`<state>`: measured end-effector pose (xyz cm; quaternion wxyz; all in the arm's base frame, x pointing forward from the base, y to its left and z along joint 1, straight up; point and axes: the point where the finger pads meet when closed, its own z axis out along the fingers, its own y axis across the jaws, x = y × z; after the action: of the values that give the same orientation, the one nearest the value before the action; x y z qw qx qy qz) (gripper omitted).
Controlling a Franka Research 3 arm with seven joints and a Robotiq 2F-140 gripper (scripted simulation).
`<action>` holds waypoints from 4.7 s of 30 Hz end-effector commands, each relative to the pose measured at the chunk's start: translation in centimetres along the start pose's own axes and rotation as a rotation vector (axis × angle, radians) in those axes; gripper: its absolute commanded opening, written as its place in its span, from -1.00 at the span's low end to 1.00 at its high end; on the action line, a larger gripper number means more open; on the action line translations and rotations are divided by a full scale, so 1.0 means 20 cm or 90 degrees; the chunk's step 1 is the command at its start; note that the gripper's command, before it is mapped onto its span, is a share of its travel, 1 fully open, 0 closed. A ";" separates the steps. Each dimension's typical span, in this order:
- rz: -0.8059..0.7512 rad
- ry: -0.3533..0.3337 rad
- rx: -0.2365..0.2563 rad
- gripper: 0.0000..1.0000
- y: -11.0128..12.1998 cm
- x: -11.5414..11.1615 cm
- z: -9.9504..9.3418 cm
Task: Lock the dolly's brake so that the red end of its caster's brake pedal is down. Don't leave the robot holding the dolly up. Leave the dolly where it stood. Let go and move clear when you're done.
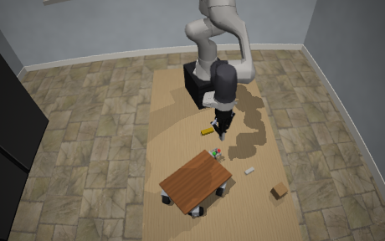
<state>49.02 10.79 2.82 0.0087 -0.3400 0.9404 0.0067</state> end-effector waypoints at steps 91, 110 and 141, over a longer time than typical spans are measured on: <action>-1.654 0.107 0.073 -1.00 -0.02 0.03 0.20; -1.890 0.059 0.026 -1.00 -0.02 0.03 0.28; -1.985 0.014 -0.022 -1.00 -0.02 0.04 0.54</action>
<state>48.91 10.19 -7.77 -0.0019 -0.9481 -0.3180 -0.0020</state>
